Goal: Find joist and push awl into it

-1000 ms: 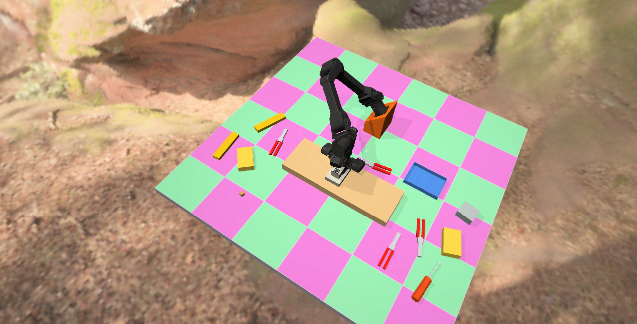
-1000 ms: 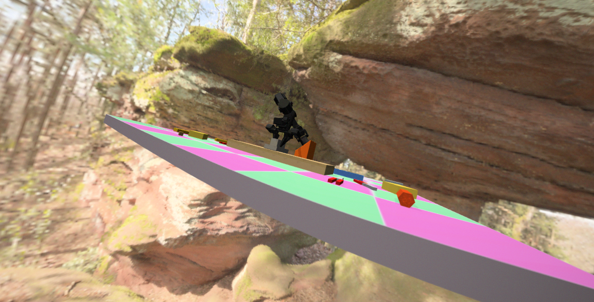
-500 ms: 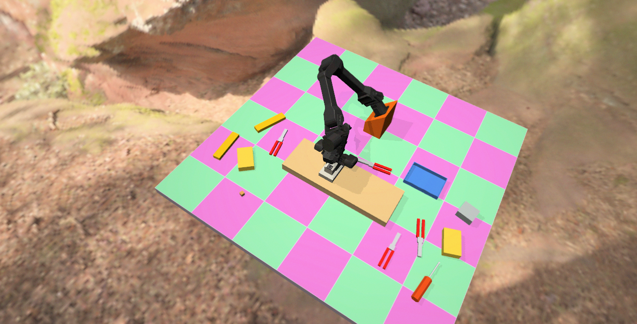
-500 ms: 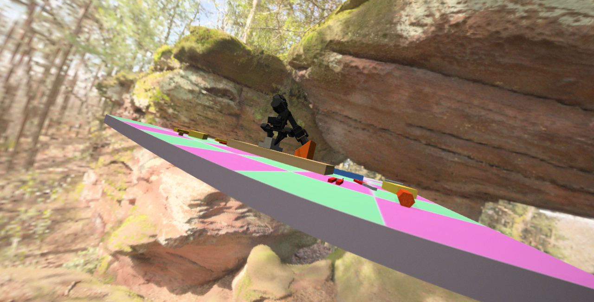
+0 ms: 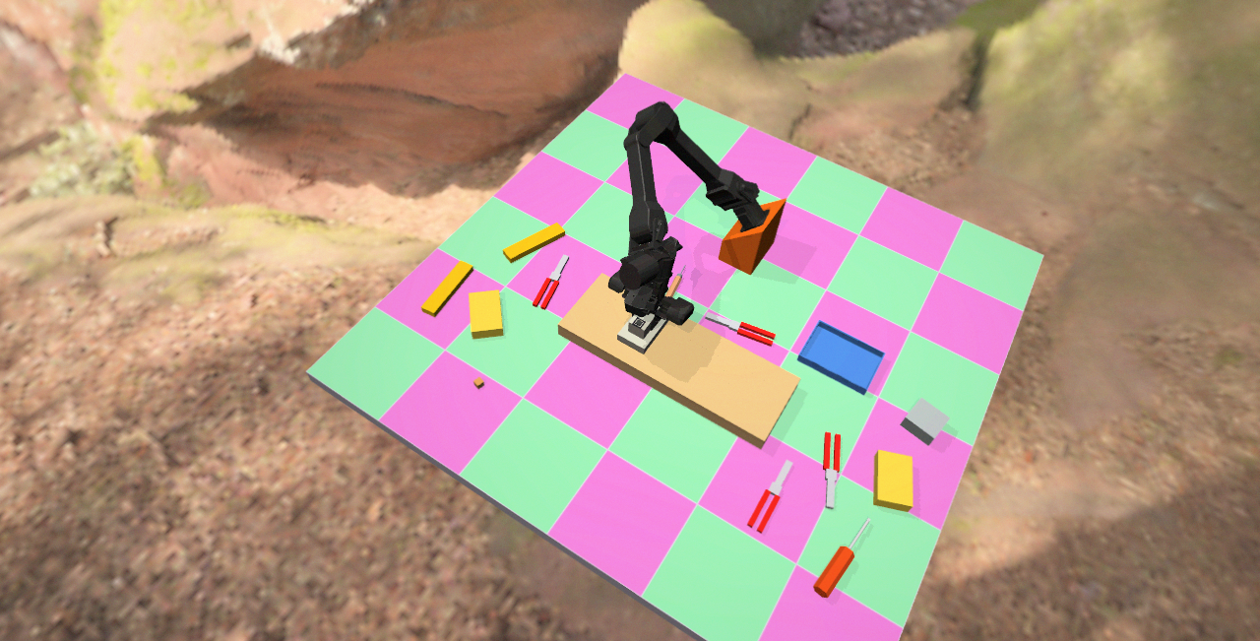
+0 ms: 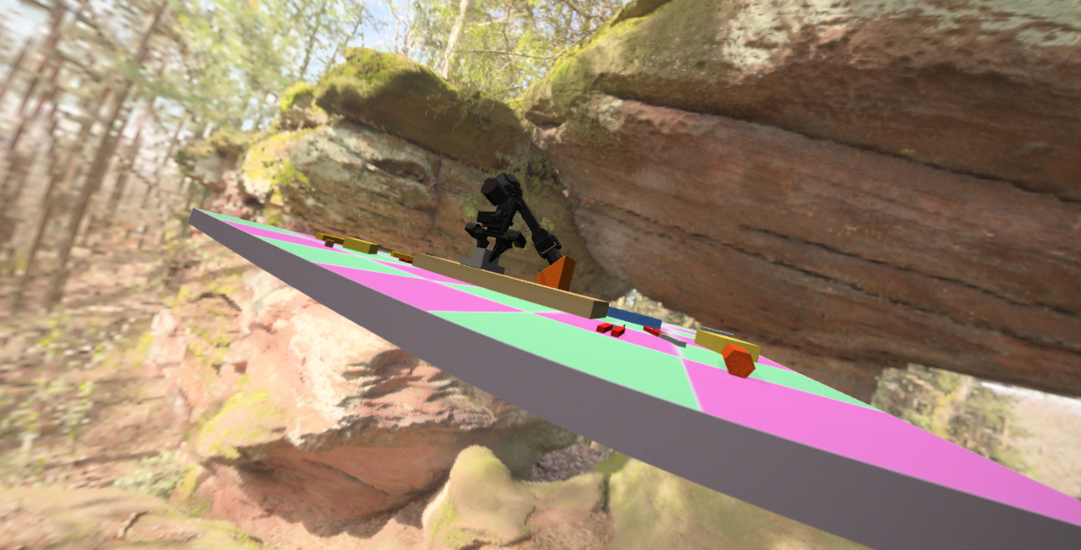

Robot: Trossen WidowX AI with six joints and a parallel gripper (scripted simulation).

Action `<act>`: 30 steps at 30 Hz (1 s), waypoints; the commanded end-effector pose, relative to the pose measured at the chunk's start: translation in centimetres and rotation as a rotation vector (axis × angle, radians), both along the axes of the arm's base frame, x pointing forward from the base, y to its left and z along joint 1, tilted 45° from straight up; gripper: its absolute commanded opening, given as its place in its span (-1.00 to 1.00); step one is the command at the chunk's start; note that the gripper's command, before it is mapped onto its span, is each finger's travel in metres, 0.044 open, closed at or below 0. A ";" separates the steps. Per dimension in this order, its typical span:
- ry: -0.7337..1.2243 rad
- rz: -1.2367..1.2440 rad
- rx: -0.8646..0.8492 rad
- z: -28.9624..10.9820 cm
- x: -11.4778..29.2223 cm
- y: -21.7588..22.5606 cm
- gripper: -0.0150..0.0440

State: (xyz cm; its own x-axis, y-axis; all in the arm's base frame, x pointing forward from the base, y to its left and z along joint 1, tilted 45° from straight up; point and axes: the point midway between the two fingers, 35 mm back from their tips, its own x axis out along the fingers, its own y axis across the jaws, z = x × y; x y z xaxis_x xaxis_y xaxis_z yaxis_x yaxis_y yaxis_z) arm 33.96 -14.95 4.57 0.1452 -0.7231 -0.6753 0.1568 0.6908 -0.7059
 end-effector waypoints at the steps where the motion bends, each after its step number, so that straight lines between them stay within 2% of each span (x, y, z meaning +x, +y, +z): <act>1: 0.002 -0.005 -0.005 0.9 -0.2 -1.0 -0.49; 30: 0.002 -0.005 -0.009 5.9 -1.3 -5.7 -0.49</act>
State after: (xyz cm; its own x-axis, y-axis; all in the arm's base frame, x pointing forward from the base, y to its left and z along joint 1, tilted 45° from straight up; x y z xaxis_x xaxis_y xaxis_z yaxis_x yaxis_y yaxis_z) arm 32.88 -19.73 9.56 0.1460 -0.7228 -0.6754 0.1497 0.6910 -0.7072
